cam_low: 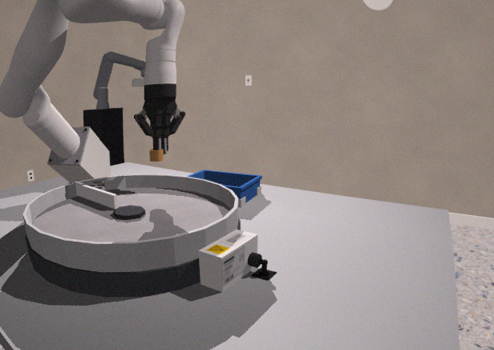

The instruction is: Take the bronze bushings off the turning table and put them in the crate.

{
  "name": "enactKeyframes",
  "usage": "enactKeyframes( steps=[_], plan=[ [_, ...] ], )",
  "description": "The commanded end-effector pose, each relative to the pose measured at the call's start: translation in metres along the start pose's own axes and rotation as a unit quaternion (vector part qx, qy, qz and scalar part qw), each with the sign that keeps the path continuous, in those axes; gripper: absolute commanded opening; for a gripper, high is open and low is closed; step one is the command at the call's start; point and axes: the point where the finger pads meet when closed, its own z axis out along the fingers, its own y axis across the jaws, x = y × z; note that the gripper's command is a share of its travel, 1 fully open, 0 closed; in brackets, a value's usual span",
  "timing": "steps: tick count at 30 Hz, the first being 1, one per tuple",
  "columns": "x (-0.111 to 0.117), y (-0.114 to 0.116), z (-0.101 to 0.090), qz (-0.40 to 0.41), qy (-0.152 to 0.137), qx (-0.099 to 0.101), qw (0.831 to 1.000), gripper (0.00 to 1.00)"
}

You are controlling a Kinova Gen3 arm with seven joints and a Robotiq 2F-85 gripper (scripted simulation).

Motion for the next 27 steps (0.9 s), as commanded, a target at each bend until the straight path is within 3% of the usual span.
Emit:
enactKeyframes(
  steps=[1,12,17,27],
  plan=[
    [0.011,0.023,-0.001,-0.010,0.005,0.000,1.000,0.00],
    [0.011,0.023,-0.001,-0.010,0.005,0.000,1.000,0.00],
    [0.015,0.074,-0.001,-0.009,0.005,0.000,1.000,0.00],
    [0.015,0.074,-0.001,-0.009,0.005,0.000,1.000,0.00]
  ],
)
